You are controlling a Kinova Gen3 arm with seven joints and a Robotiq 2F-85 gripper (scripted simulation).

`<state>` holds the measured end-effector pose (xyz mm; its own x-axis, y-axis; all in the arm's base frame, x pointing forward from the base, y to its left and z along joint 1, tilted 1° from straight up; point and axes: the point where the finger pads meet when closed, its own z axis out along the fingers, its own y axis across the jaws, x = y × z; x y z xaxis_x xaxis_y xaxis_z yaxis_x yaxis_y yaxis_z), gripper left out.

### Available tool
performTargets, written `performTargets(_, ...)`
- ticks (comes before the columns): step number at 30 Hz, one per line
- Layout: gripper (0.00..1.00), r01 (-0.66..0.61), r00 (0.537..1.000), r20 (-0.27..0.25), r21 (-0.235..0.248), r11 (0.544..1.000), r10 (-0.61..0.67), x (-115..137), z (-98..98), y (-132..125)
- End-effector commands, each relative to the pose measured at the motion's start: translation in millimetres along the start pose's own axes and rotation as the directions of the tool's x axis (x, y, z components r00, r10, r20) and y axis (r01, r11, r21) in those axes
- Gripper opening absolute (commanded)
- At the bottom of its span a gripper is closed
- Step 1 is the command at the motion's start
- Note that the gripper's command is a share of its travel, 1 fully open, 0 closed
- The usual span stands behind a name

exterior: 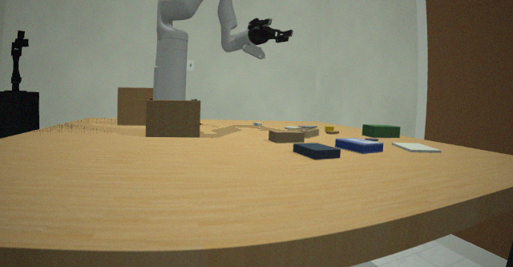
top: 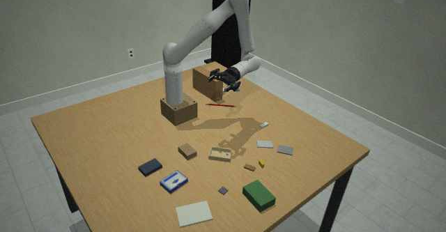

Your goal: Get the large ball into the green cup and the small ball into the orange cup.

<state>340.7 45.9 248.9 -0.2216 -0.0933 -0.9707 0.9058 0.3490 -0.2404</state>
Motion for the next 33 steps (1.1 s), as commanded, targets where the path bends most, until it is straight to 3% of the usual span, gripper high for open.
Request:
performTargets(1,1.0,-0.001,1.0,0.0,0.0,1.0,0.001,0,0.0,0)
performTargets(22,1.0,0.0,1.0,-0.011,0.005,1.0,0.0,2,1.7,-1)
performTargets(26,1.0,0.003,0.998,-0.057,0.028,1.0,-0.002,15,8.2,-3)
performTargets(32,1.0,0.014,0.976,-0.216,0.106,0.994,0.01,57,25.8,-11)
performTargets(33,1.0,0.014,0.976,-0.216,0.106,0.994,0.01,57,25.8,-11)
